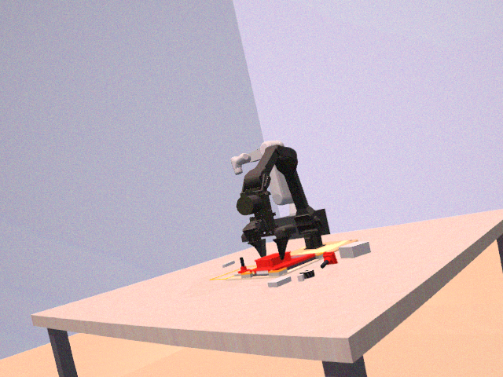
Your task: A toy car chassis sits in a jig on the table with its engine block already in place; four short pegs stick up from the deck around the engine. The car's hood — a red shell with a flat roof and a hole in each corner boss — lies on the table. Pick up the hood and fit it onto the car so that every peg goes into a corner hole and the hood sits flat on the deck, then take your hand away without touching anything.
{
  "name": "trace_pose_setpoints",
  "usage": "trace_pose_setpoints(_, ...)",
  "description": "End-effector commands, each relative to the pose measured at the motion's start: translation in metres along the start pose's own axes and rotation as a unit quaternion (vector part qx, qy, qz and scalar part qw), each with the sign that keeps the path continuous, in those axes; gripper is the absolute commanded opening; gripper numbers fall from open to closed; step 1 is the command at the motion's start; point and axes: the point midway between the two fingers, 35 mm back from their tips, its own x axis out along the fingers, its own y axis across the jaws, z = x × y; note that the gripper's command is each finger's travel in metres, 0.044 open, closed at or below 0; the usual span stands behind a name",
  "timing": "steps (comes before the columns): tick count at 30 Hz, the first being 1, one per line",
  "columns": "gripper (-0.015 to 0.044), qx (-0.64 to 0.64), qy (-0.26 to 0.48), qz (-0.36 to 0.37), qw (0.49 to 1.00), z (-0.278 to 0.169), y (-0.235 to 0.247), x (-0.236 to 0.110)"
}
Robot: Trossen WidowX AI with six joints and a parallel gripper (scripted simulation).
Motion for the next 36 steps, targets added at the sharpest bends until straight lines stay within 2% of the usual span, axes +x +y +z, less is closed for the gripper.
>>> trace_pose_setpoints(1,0.021,0.0,0.0,0.0,1.0,0.0,0.0,0.0)
trace_pose_setpoints(10,0.044,0.0,0.0,0.0,1.0,0.0,0.0,0.0)
trace_pose_setpoints(14,0.044,0.0,0.0,-0.001,1.0,0.001,0.001,-0.012)
trace_pose_setpoints(20,0.044,0.0,0.002,-0.003,1.0,0.001,0.001,-0.07)
trace_pose_setpoints(36,0.044,0.0,0.003,-0.004,1.0,0.001,0.001,-0.072)
